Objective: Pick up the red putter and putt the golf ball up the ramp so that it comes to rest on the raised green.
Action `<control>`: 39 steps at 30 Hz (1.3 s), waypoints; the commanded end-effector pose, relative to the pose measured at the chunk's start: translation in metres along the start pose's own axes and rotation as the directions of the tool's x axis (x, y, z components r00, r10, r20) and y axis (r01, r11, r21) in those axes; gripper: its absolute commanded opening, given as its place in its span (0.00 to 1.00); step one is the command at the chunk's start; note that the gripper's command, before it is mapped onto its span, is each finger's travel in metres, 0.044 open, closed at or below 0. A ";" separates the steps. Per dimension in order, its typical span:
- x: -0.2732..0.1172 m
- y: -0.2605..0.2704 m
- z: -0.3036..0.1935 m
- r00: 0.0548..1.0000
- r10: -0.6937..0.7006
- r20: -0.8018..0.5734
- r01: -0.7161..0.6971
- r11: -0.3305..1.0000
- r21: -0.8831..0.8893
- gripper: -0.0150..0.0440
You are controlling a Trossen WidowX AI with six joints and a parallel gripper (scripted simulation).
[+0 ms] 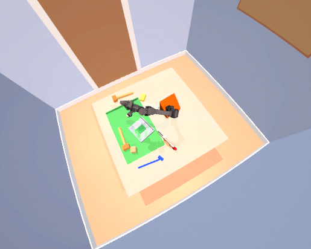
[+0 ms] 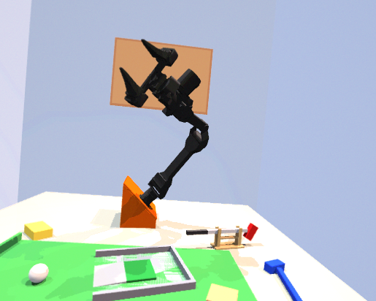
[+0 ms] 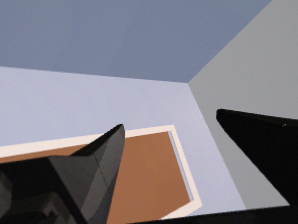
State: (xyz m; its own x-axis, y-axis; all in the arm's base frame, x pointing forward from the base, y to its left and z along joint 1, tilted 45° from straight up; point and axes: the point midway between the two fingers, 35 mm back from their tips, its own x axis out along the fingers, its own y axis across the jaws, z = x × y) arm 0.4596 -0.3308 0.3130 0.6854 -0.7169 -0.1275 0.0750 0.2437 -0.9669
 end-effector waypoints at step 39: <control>-0.456 0.251 0.110 -0.611 0.694 0.381 -0.528 0.003 -0.849 1.00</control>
State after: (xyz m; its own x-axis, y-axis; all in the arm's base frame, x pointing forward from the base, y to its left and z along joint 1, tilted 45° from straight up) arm 0.2543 0.1257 0.1515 -0.0726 0.8453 -0.5293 -0.9769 -0.1672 -0.1330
